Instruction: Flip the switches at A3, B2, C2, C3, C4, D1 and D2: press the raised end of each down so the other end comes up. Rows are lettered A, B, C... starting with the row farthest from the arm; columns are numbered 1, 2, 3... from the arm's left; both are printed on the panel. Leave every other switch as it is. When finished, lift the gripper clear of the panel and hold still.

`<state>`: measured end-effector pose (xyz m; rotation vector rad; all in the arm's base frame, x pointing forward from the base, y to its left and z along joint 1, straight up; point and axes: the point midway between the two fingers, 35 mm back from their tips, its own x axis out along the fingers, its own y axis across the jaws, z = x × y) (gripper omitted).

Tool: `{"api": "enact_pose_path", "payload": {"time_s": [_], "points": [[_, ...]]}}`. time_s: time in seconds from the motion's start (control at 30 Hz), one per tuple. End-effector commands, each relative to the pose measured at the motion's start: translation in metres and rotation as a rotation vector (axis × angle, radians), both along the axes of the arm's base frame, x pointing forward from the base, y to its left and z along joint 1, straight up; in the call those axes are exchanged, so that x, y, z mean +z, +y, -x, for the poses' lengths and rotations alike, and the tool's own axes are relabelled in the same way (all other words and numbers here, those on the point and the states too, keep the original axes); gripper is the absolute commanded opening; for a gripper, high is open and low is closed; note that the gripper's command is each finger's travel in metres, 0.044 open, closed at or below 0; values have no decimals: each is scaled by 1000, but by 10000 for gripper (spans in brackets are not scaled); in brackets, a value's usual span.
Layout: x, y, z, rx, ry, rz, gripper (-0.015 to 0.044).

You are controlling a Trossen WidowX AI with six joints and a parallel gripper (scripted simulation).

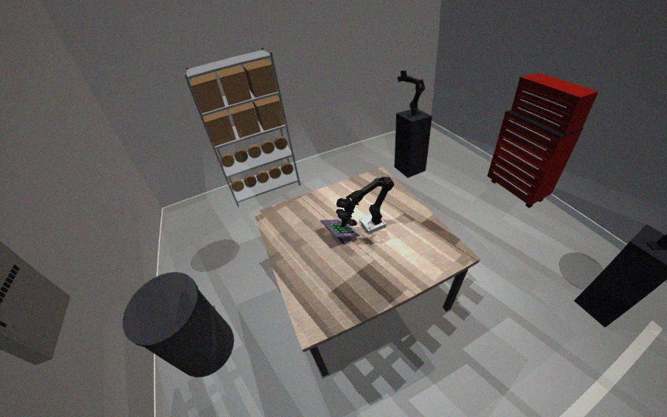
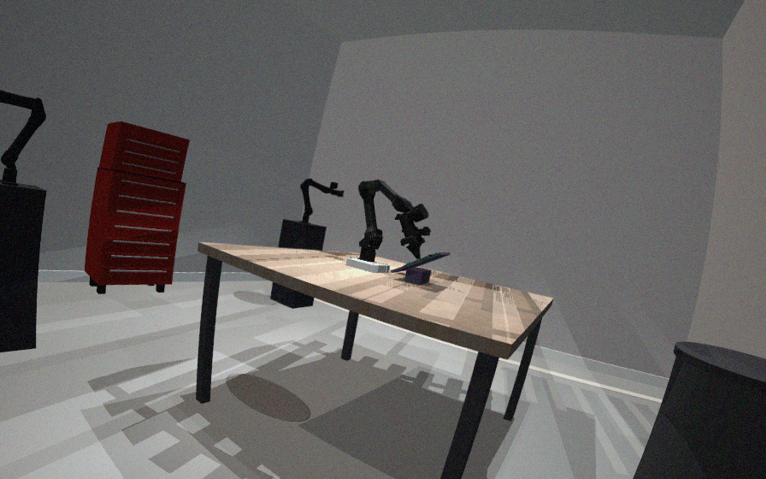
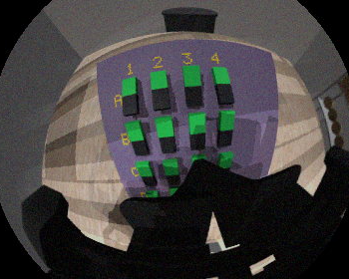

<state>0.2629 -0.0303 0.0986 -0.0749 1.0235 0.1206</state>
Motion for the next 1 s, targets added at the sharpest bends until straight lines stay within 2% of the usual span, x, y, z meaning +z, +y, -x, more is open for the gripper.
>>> {"api": "enact_pose_path", "payload": {"time_s": [0.0, 0.23, 0.37, 0.43, 0.73, 0.87, 0.97], "points": [[-1, -1, 0, -5, 2, 2, 0], [1, 0, 1, -1, 1, 0, 0], [44, -5, 28, -4, -17, 0, 0], [52, -5, 35, -5, -20, 0, 0], [53, -32, 32, -5, -20, 3, 0], [26, -30, 13, -5, 2, 5, 0], [24, -30, 12, -5, 4, 6, 0]]}}
